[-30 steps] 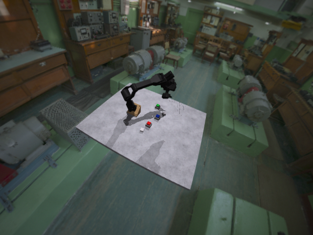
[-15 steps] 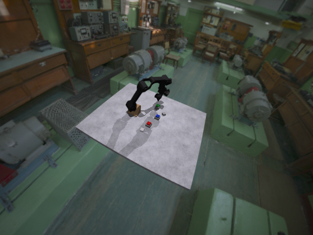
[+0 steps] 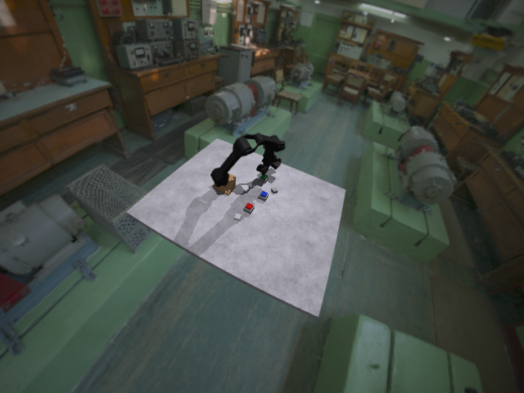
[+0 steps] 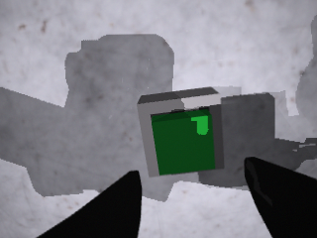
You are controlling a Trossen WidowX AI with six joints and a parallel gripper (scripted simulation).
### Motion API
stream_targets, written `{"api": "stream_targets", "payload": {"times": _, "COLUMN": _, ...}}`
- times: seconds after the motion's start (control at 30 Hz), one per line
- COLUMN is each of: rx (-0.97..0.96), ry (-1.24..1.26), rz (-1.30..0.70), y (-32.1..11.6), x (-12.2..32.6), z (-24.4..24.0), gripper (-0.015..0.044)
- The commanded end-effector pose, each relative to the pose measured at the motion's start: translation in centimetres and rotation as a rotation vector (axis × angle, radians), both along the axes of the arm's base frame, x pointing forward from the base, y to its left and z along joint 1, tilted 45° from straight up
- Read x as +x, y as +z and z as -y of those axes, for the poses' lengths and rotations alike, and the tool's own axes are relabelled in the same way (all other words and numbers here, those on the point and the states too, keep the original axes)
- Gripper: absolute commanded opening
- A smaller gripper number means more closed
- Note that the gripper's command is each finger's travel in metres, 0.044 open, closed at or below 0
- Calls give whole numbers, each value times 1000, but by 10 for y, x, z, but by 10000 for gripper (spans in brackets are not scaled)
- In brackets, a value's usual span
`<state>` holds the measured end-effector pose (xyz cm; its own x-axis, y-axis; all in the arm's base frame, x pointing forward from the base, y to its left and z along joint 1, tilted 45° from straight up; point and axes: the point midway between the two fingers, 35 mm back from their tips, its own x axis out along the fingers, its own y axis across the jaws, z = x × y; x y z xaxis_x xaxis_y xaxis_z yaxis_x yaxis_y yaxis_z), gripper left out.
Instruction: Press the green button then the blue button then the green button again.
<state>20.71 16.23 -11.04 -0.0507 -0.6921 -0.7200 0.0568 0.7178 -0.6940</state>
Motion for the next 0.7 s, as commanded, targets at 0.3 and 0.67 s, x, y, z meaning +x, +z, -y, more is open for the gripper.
{"api": "stream_targets", "payload": {"times": 0.3, "rx": 6, "ry": 7, "rz": 7, "y": -1, "x": 2, "z": 0, "gripper": 20}}
{"api": "stream_targets", "payload": {"times": 0.67, "rx": 5, "ry": 7, "rz": 7, "y": -13, "x": 1, "z": 12, "gripper": 20}}
